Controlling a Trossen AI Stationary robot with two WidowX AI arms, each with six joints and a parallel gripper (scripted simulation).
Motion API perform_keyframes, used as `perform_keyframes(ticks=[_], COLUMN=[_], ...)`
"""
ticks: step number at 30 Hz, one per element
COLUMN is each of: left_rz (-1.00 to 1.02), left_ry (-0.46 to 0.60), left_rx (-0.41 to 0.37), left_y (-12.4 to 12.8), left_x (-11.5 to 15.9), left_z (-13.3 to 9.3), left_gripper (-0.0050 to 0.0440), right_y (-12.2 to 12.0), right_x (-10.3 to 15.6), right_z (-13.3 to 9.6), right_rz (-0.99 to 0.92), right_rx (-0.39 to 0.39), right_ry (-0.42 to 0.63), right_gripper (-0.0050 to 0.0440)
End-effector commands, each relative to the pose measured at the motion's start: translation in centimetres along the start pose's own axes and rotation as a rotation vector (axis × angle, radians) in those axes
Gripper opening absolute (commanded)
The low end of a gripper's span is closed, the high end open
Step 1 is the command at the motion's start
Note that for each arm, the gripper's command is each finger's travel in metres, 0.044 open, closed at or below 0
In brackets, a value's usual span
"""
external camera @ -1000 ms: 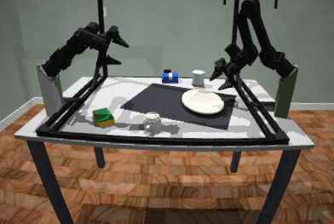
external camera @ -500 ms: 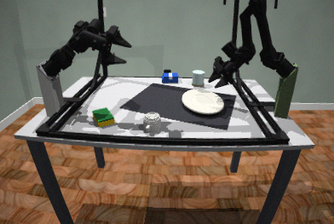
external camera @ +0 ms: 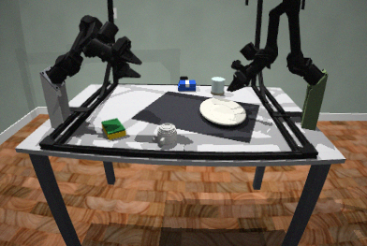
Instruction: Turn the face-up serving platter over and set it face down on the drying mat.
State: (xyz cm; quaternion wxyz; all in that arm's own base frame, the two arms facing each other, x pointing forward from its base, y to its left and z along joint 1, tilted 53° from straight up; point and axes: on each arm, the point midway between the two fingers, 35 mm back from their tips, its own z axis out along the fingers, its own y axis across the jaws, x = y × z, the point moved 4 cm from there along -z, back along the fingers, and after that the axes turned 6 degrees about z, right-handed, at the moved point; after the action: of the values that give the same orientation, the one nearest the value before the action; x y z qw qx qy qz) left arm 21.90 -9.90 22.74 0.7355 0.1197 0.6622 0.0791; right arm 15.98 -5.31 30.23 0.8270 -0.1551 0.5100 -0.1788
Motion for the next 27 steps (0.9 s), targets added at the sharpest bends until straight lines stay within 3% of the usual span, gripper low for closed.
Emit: perform_keyframes(ticks=[1, 8, 12, 22, 25, 27], left_rz=[-0.174, -0.438, -0.488, -0.479, -0.319, -0.319], left_ry=[-0.004, -0.008, -0.008, -0.008, -0.007, -0.007], left_rx=[0.021, 0.039, 0.042, 0.041, 0.03, 0.03], left_y=[1.1, 2.5, 2.8, 2.8, 1.9, 1.9], left_x=[-1.2, -2.3, -2.5, -2.5, -1.8, -1.8], left_z=[0.1, -0.1, -0.2, -0.1, 0.0, 0.0], left_gripper=[0.044, 0.044, 0.044, 0.044, 0.044, 0.044], right_y=[-0.6, 0.0, 0.4, 0.4, 1.1, 1.1], right_x=[1.7, 5.8, 6.9, 6.8, 5.4, 5.4], right_z=[1.6, 2.9, 3.0, 3.2, 5.5, 5.5], right_rz=[0.093, 0.222, 0.25, 0.251, 0.267, 0.267], right_rx=[0.046, 0.063, 0.059, 0.057, 0.023, 0.023], right_ry=[0.102, 0.325, 0.388, 0.384, 0.3, 0.3], right_gripper=[0.044, 0.044, 0.044, 0.044, 0.044, 0.044])
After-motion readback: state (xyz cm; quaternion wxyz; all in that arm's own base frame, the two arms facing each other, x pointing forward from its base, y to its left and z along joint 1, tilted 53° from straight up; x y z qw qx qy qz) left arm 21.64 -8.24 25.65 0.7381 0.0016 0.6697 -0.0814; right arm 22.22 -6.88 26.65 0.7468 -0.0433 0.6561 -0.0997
